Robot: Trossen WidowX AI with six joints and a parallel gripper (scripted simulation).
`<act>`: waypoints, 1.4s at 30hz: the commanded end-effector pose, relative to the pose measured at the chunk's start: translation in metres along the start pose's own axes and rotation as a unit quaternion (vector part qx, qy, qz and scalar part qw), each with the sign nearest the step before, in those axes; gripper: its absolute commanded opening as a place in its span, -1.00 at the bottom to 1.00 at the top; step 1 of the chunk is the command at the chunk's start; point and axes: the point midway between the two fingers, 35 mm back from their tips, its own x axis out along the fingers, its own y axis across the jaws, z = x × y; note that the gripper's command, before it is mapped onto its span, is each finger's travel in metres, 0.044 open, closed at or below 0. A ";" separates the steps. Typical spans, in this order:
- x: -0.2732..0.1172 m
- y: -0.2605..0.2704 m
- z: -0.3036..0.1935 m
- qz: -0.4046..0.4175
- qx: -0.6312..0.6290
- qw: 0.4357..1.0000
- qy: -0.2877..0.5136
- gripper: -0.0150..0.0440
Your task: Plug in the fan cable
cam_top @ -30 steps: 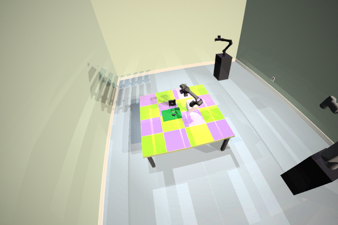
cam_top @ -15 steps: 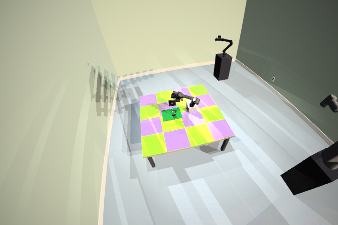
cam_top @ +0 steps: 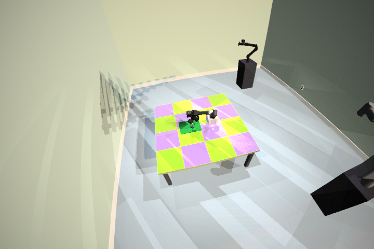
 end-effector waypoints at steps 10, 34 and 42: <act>0.029 -0.008 0.017 -0.016 -0.065 0.997 -0.031 0.22; 0.081 -0.008 0.034 -0.017 -0.065 0.997 -0.032 0.22; 0.093 -0.008 0.039 -0.018 -0.065 0.997 -0.033 0.22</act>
